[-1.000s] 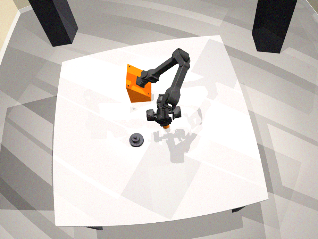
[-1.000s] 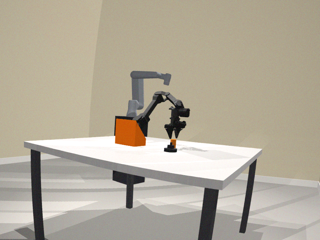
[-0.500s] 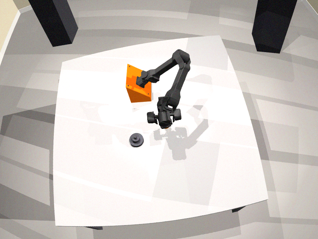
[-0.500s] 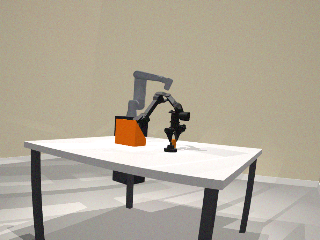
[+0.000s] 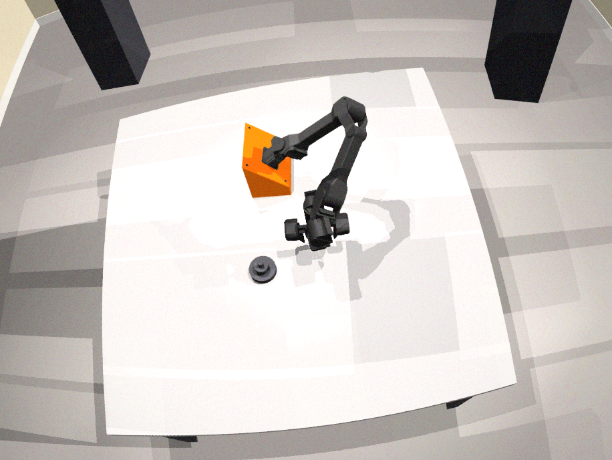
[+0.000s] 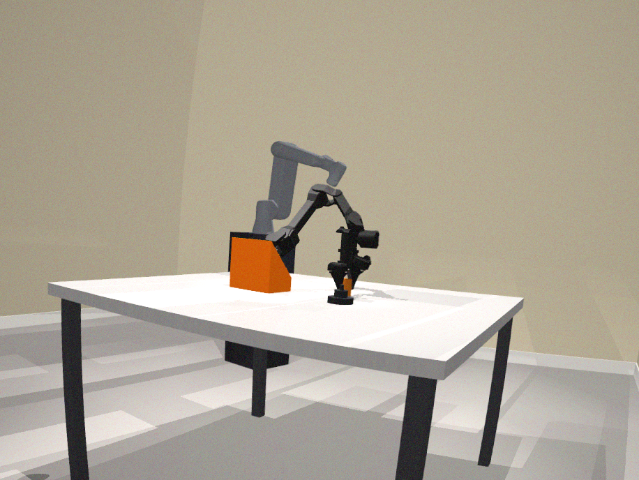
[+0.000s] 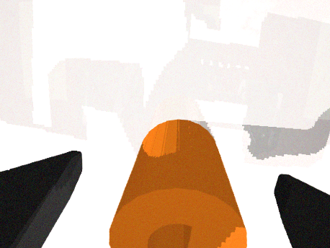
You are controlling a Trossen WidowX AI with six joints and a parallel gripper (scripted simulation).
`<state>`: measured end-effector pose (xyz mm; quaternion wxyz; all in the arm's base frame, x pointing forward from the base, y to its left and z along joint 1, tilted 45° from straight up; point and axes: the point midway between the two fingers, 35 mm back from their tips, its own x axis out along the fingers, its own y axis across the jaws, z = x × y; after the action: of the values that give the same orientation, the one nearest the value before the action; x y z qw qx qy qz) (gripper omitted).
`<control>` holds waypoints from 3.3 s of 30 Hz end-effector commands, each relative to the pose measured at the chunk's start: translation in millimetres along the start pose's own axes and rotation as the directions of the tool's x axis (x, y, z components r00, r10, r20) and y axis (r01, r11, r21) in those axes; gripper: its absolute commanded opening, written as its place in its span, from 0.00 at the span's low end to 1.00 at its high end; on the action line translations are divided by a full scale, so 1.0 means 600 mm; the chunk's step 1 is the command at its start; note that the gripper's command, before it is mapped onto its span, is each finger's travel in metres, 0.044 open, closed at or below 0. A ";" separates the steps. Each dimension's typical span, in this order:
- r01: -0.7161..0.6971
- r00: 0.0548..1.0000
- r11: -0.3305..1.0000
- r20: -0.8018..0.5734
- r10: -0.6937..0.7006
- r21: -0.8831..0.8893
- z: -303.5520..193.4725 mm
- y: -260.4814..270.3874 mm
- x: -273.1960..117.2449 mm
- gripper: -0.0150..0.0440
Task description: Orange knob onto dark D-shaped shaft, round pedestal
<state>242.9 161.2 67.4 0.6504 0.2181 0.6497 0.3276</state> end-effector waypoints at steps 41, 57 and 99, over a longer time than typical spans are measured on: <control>0.016 1.000 1.000 -0.003 -0.016 0.005 0.009 -0.007 -0.170 0.25; 0.007 1.000 1.000 -0.002 -0.007 0.005 0.016 -0.022 -0.213 0.25; 0.013 1.000 1.000 0.001 -0.013 0.002 0.108 -0.210 -0.162 0.25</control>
<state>324.6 22.1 58.9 0.6474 0.2175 0.6543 0.3247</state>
